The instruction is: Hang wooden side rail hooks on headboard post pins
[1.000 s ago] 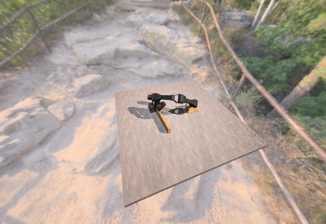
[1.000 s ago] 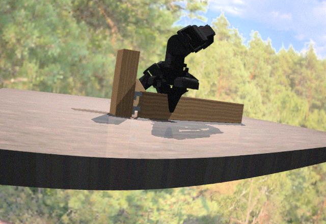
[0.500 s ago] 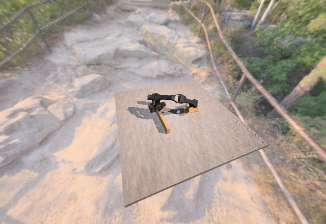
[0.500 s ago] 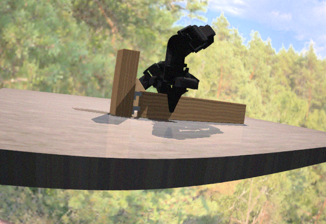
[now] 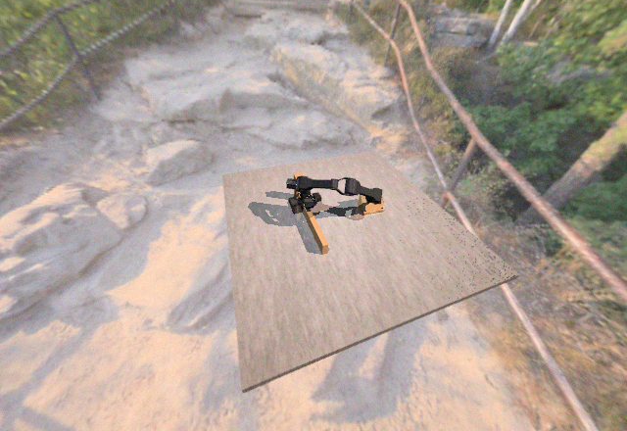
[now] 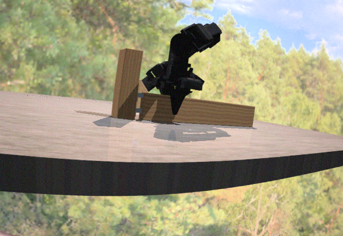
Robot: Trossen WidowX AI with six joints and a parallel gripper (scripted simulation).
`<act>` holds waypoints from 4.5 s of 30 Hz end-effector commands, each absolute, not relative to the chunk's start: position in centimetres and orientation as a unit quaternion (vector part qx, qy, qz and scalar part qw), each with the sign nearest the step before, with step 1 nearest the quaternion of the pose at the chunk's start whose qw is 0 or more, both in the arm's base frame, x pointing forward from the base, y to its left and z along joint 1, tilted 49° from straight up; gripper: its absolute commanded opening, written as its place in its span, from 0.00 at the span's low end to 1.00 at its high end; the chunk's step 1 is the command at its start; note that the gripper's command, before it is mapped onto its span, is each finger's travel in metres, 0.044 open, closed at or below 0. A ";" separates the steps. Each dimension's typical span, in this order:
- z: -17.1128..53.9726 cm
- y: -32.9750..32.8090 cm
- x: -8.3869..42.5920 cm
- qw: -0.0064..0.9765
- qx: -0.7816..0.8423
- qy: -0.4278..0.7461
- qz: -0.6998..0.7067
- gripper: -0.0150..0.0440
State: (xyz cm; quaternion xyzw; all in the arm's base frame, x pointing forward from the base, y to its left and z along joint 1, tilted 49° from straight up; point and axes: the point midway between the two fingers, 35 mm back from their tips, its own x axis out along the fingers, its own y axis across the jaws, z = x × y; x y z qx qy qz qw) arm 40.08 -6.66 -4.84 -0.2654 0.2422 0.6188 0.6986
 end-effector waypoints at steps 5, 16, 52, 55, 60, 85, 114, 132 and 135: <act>-4.8 -6.6 39.5 0.699 -0.262 0.244 0.619 0.25; -4.9 -6.6 39.7 0.700 -0.263 0.244 0.618 0.25; -4.5 -7.0 39.7 0.699 -0.262 0.244 0.619 0.25; -4.5 -7.1 39.6 0.699 -0.262 0.244 0.619 0.25; -4.4 -7.1 39.6 0.699 -0.262 0.244 0.619 0.25; -4.2 -7.4 39.6 0.699 -0.263 0.244 0.619 0.25; -3.8 -7.8 39.5 0.699 -0.263 0.244 0.619 0.25; -3.6 -8.0 39.5 0.699 -0.263 0.244 0.619 0.25; -3.6 -8.1 39.5 0.699 -0.263 0.244 0.619 0.25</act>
